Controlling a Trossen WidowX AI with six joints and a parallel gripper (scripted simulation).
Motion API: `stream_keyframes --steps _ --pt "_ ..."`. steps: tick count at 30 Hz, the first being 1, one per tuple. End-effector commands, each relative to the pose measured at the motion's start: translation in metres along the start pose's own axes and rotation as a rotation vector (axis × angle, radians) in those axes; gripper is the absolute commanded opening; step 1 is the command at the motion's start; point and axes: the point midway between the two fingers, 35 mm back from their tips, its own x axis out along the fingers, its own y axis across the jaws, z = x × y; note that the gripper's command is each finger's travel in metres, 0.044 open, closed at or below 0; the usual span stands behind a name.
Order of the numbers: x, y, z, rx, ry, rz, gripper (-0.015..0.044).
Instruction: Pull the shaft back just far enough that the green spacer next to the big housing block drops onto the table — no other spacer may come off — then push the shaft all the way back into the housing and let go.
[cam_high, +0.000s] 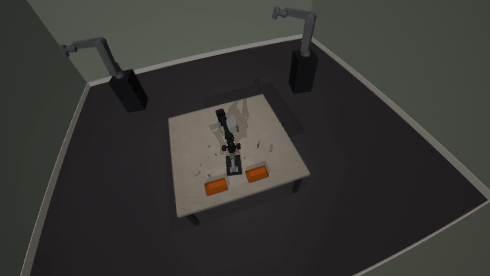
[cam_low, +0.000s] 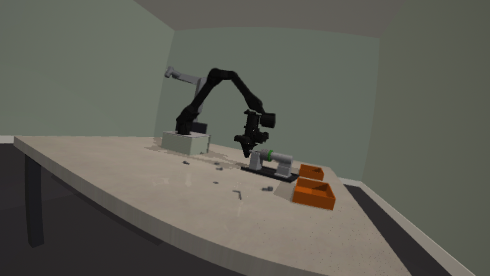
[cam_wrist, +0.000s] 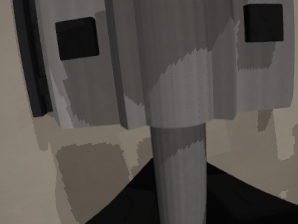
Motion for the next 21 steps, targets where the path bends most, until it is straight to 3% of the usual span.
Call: stream_keyframes --steps 1,21 --pt "-0.0004 -0.0001 -0.0002 0.003 0.000 -0.001 0.0000" --pt "-0.0004 -0.0001 -0.0027 0.003 0.000 -0.001 0.0000"
